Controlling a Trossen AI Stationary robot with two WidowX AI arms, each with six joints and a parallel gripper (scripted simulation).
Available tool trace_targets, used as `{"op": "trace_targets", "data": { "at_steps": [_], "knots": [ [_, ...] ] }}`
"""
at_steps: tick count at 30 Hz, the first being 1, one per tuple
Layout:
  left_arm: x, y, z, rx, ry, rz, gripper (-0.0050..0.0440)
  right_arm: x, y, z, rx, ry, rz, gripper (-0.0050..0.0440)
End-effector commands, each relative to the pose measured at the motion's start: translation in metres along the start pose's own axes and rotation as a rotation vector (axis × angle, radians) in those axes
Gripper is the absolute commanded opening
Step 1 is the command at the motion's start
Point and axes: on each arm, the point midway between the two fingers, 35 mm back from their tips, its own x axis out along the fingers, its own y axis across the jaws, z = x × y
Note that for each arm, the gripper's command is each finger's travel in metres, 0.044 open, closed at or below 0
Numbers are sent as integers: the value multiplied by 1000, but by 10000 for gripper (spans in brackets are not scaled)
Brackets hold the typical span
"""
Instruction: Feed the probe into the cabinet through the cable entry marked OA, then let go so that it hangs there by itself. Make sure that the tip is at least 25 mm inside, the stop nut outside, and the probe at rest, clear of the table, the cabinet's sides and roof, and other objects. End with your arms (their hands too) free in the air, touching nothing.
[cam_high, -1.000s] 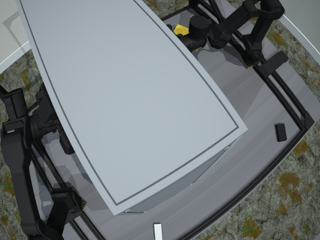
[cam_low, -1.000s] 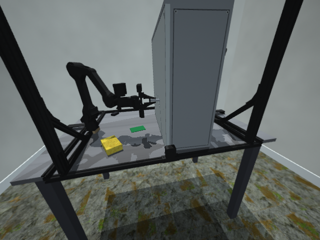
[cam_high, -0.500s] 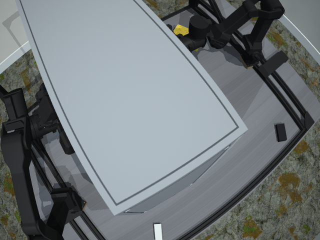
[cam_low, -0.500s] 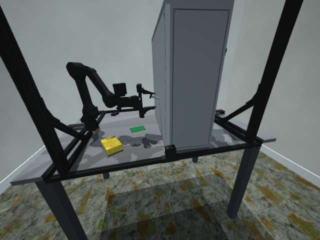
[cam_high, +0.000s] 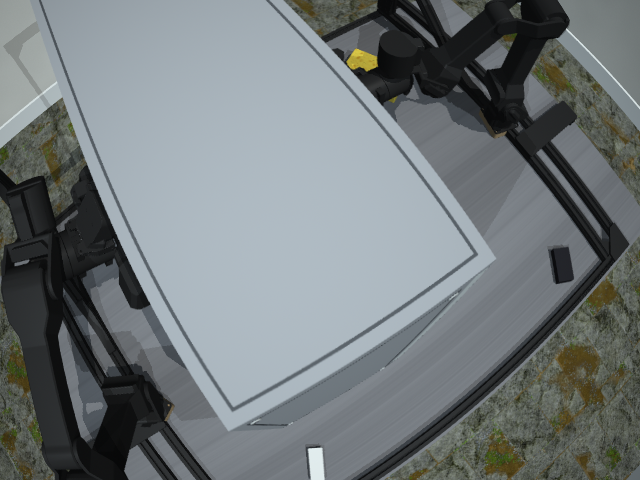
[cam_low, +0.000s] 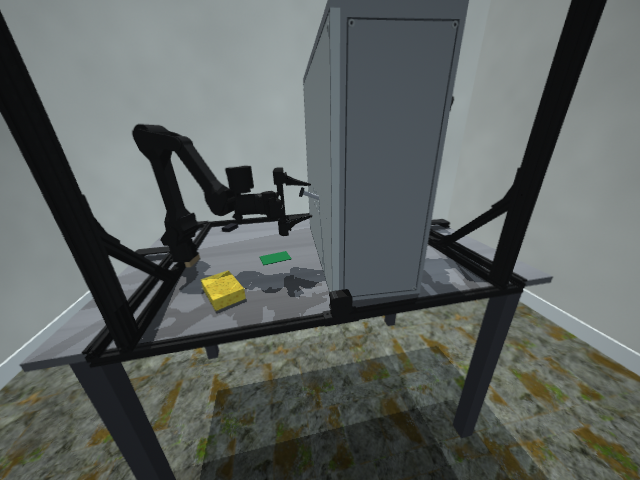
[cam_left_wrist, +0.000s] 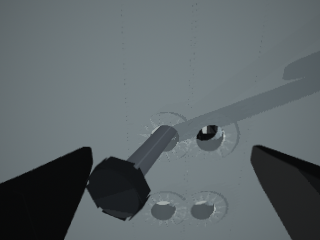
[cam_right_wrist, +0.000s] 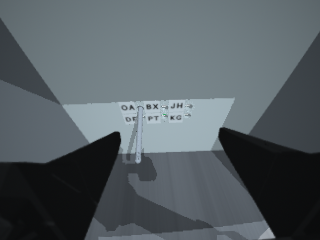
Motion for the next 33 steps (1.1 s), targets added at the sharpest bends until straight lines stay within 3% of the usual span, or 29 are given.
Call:
{"op": "trace_targets", "data": {
  "at_steps": [1,12,22,24,29,33],
  "knots": [
    [0,1,0,-1,0,2,440,0,-1,1,3,-2,-2,440],
    [-4,2,1,-1,0,2,440,0,-1,1,3,-2,-2,440],
    [-69,6,4,0,-1,-1,440,0,-1,1,3,-2,-2,440],
    [-69,6,4,0,-1,-1,440,0,-1,1,3,-2,-2,440],
    [-99,0,0,0,-2,-2,440,0,-1,1,3,-2,-2,440],
    [-100,0,0,0,-2,-3,440,0,-1,1,3,-2,-2,440]
  ]
}}
